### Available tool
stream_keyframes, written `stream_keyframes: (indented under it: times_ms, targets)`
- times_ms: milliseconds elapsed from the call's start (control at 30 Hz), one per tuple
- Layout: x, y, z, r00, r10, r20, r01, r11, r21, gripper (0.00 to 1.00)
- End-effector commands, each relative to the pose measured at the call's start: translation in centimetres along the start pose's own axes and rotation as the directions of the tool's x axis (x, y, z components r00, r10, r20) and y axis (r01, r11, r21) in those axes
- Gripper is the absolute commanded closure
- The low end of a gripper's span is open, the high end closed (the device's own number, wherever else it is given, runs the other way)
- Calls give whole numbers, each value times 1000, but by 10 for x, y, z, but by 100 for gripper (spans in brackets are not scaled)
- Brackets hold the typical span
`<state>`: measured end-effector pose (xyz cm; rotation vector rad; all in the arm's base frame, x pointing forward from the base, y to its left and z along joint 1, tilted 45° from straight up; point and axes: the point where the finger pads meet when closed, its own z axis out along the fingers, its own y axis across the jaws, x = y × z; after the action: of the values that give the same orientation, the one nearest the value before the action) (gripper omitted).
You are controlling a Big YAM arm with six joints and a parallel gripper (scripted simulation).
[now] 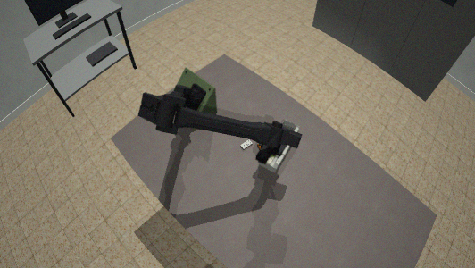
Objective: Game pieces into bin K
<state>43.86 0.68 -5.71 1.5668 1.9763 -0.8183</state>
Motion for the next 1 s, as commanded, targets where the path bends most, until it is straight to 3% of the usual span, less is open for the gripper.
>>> stream_keyframes:
  times_ms: [0,67,333,433,633,967]
  targets:
    - [14,6,-8,999,-36,8,36,999,-38,90]
    - [2,3,9,1000,-10,3,10,1000,-9,90]
    - [9,5,18,1000,-26,6,26,999,-25,90]
    - [2,4,31,1000,-9,3,9,1000,-10,90]
    - [14,10,23,1000,-30,7,31,999,-39,90]
    - [17,11,23,1000,-9,5,9,999,-41,90]
